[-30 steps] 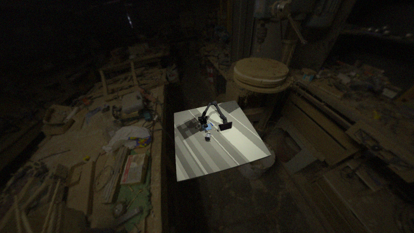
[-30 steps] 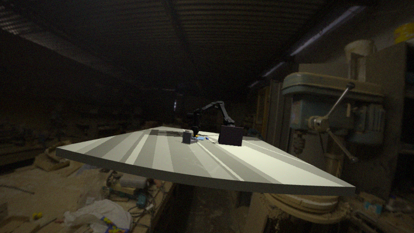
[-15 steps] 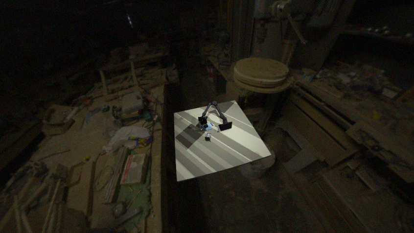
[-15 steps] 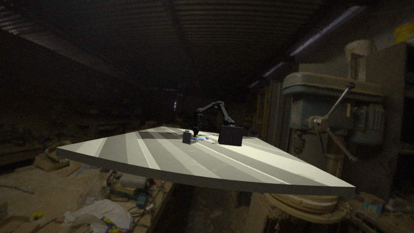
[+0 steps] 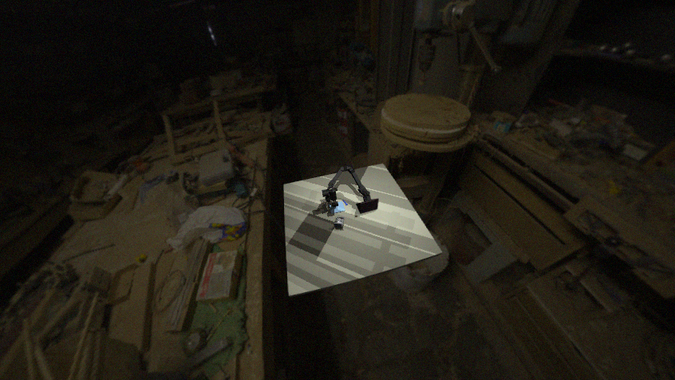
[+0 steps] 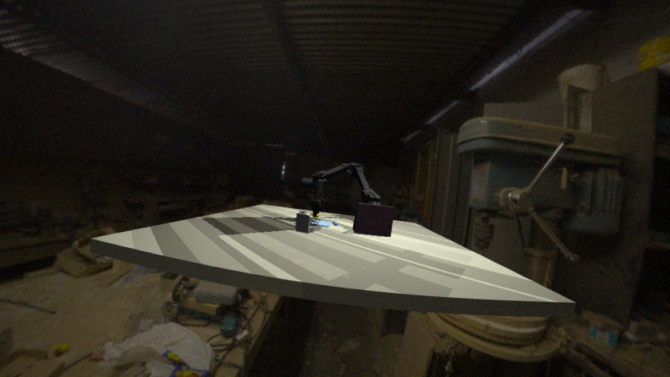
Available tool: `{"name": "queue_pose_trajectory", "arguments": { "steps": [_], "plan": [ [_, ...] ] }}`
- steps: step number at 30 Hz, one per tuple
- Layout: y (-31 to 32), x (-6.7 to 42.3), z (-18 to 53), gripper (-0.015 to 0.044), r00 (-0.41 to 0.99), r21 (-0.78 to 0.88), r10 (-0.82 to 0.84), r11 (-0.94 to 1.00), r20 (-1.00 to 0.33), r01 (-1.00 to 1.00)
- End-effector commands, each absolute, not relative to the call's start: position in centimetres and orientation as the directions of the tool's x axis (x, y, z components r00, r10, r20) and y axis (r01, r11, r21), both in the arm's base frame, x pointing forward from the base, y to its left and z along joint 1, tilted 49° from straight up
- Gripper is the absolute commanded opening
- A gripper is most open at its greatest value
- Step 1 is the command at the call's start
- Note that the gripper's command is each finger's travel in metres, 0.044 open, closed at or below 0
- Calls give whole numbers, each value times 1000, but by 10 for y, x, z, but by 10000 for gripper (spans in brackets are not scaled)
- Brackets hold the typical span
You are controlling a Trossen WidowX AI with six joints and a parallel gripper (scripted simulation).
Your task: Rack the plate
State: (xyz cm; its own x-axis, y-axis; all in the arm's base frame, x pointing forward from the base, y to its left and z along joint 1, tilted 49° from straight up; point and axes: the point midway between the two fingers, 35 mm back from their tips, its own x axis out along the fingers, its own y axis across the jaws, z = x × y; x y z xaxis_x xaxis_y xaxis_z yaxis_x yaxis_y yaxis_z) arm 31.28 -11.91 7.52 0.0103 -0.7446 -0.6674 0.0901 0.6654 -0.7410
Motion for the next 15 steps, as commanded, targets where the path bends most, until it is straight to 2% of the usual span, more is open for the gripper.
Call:
{"name": "queue_pose_trajectory", "arguments": {
  "steps": [1, 15],
  "plan": [
    [-106, 317, 84, 0, 11, -734, -738, 673, -675, 91],
    [-55, 324, 124, 0, 10, -730, -734, 677, -679, 89]
  ]
}}
